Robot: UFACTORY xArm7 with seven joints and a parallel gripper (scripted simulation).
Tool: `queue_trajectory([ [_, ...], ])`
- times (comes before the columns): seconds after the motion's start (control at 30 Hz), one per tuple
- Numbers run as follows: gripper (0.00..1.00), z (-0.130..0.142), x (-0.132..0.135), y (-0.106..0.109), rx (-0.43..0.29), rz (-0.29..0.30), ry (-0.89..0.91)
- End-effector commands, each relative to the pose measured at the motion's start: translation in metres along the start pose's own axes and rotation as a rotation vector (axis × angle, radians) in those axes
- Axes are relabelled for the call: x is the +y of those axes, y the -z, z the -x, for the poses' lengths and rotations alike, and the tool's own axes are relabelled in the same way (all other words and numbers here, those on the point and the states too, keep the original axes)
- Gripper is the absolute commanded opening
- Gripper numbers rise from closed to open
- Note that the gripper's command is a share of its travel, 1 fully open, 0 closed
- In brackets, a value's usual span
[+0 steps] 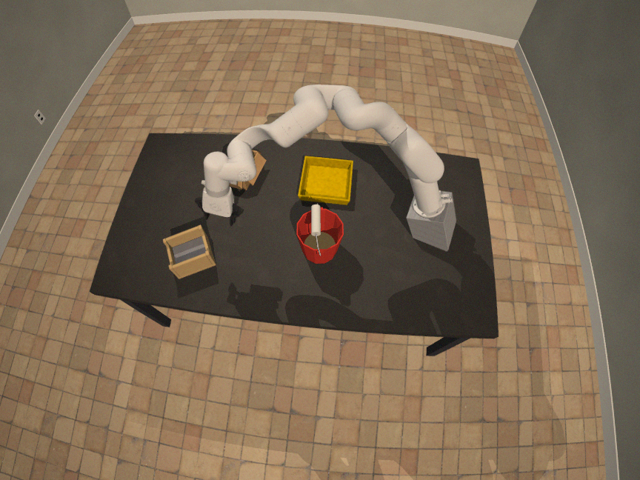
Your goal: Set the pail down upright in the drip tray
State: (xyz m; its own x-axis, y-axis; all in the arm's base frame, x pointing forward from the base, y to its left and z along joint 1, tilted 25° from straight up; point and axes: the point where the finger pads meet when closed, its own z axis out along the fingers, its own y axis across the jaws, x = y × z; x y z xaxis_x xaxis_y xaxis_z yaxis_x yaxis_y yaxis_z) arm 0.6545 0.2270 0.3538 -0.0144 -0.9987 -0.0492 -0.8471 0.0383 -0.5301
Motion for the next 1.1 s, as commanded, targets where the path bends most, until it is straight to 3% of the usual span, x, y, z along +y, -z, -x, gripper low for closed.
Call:
queue_trajectory([
  [0.0,1.00,0.007,0.034,0.027,-0.001,0.030,0.013],
  [0.23,1.00,0.009,0.081,0.052,0.010,0.071,0.036],
  [0.3,1.00,0.009,0.081,0.052,0.010,0.071,0.036],
  [0.33,1.00,0.009,0.101,0.061,0.016,0.085,0.047],
  [0.8,1.00,-0.005,0.198,0.097,0.061,0.136,0.109],
  [0.87,1.00,-0.005,0.198,0.097,0.061,0.136,0.109],
  [0.9,1.00,-0.010,0.219,0.102,0.074,0.143,0.123],
  [1.07,1.00,-0.021,0.251,0.109,0.097,0.150,0.147],
])
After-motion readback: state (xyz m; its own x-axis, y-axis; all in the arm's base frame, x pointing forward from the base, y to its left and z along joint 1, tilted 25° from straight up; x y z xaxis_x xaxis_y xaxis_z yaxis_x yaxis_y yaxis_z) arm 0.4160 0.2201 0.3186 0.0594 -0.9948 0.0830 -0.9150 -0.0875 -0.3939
